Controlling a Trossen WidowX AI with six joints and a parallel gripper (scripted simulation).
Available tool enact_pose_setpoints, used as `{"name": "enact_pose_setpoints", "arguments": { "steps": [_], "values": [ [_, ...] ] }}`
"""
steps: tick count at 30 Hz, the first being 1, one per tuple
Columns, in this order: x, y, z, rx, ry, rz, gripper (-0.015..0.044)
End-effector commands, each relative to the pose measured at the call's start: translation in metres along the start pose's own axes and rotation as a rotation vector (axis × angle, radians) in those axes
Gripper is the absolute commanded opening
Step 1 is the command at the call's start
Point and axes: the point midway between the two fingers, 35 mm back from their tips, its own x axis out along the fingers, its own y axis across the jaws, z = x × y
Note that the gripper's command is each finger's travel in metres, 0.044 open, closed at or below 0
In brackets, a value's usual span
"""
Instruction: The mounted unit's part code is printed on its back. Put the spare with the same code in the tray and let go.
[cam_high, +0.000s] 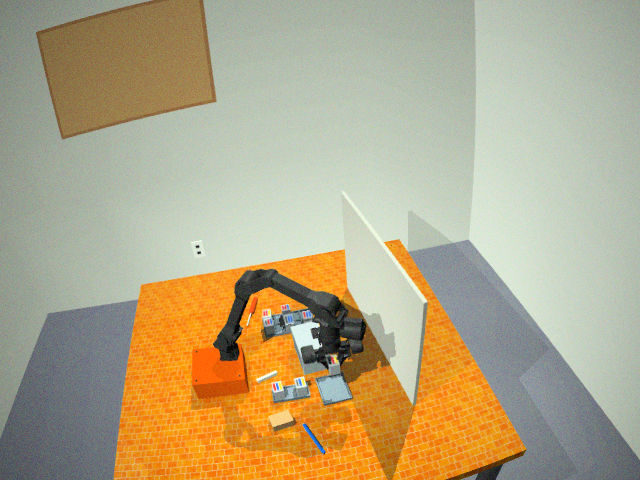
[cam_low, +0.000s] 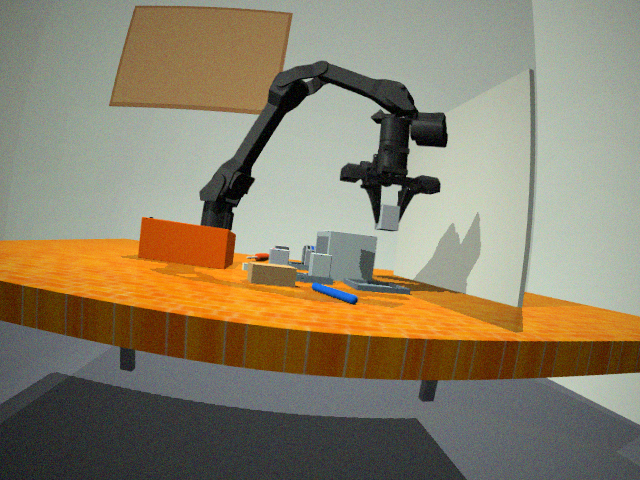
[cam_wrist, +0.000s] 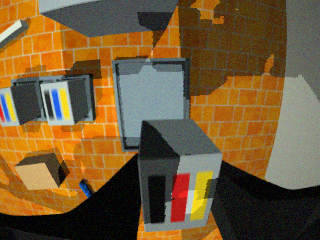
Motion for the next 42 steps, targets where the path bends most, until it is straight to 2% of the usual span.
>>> {"name": "enact_pose_setpoints", "arguments": {
  "steps": [1,42],
  "values": [
    [0.004,0.0,0.001,0.001,-0.004,-0.001,0.0],
    [0.042,-0.001,0.001,0.001,-0.004,-0.001,0.0]
  ]
}}
